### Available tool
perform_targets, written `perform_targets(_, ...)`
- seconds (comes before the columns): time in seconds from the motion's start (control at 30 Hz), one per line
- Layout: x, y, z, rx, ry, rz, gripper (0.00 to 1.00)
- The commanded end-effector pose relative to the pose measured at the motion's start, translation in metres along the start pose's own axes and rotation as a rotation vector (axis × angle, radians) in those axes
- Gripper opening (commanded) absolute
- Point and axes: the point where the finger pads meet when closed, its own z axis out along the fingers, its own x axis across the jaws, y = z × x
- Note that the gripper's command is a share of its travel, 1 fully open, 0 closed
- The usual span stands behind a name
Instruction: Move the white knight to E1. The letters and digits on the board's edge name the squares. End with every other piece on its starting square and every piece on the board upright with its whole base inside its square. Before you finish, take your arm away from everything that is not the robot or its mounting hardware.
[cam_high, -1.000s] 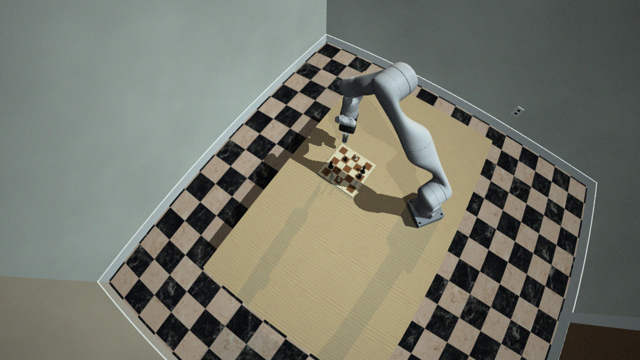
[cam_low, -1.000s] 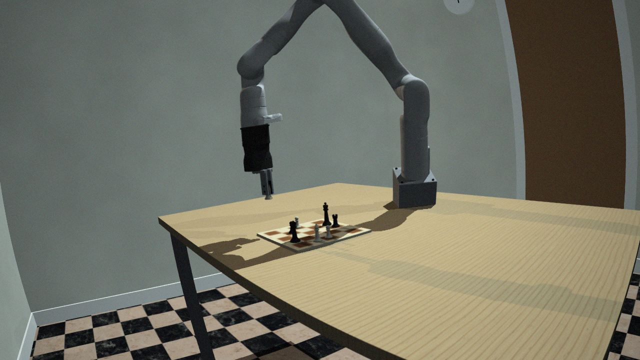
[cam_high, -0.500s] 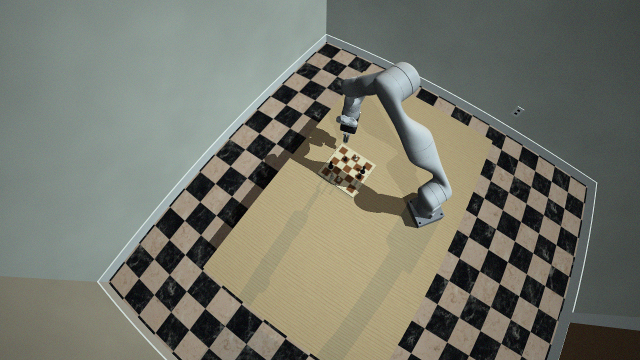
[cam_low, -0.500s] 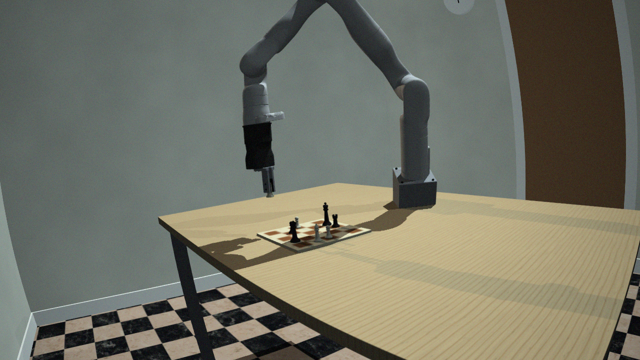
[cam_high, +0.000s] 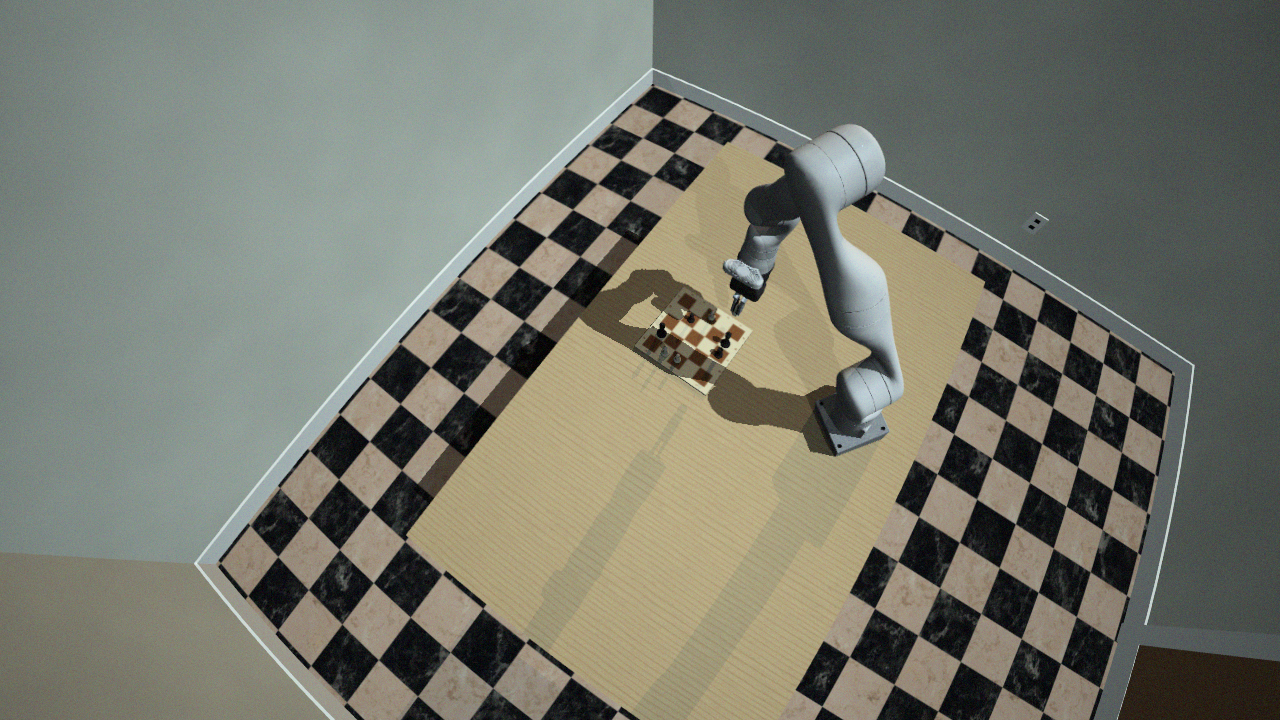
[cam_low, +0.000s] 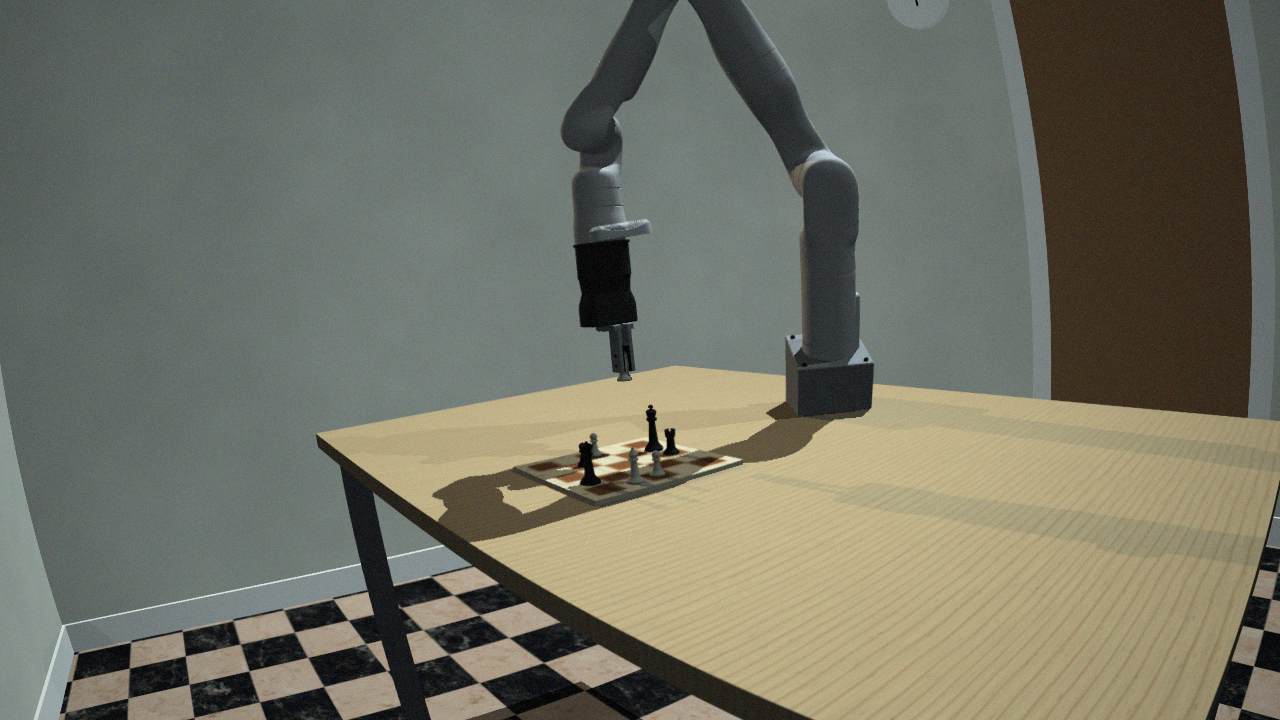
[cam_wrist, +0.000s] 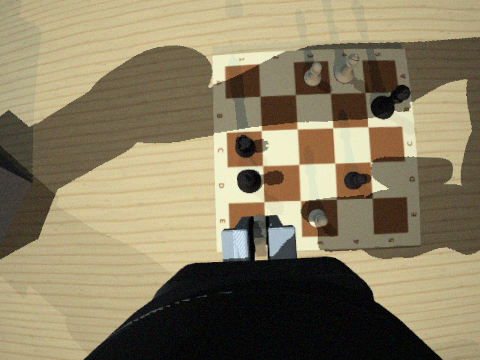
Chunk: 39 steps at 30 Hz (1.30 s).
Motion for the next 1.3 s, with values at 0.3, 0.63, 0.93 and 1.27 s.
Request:
perform_targets(0.3, -0.014, 0.001, -0.006, -0.009, 0.005, 0.032, 0.0)
perform_targets(0.63, -0.014, 0.001, -0.005, -0.009, 0.006, 0.032, 0.0)
perform_targets(0.93, -0.015, 0.001, 0.019, -0.007, 0.008, 0.031, 0.0)
perform_targets(1.27, -0.015, 0.002, 0.058, -0.007, 0.008, 0.031, 0.0)
